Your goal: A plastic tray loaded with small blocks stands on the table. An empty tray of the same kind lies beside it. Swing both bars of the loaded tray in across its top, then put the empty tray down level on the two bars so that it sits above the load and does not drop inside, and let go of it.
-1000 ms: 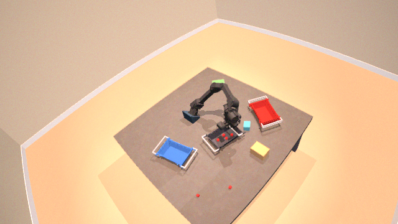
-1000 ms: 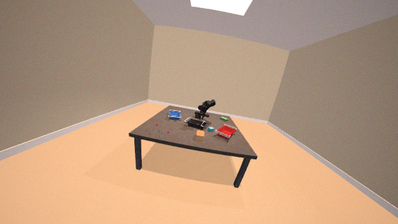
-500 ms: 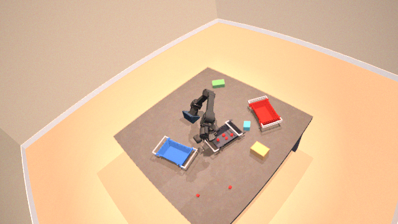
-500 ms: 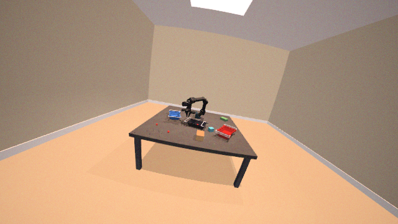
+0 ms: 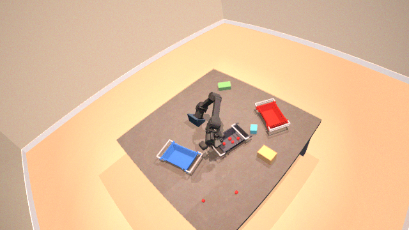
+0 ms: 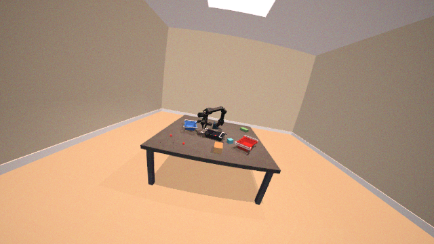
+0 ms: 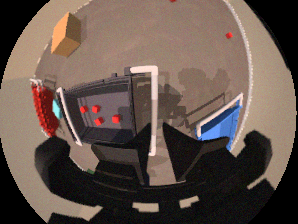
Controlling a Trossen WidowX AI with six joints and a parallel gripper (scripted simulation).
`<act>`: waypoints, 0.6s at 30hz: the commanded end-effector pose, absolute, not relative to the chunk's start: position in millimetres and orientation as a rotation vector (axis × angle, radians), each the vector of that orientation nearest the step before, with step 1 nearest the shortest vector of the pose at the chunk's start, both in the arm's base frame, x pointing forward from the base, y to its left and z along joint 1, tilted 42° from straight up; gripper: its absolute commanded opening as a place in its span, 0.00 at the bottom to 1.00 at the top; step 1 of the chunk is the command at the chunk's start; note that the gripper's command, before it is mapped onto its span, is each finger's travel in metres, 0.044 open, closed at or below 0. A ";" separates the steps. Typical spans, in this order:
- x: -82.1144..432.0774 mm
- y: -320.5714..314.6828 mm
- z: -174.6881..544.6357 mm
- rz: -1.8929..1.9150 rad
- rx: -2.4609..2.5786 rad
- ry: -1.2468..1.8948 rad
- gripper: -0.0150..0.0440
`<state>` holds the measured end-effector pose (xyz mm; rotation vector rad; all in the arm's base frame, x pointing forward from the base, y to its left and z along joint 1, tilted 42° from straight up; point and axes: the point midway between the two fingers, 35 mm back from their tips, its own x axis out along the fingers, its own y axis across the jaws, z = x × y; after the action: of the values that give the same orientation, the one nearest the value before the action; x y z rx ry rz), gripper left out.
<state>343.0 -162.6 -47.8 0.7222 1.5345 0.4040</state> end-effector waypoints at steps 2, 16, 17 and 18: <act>342.4 -145.8 -63.3 0.410 0.730 1.542 0.41; 341.9 -135.0 -73.3 0.411 0.730 1.541 0.41; 342.2 -135.9 -70.0 0.411 0.730 1.542 0.41; 342.6 -137.0 -65.8 0.411 0.730 1.542 0.41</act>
<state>342.7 -137.2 -72.3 0.7227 1.5383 0.4106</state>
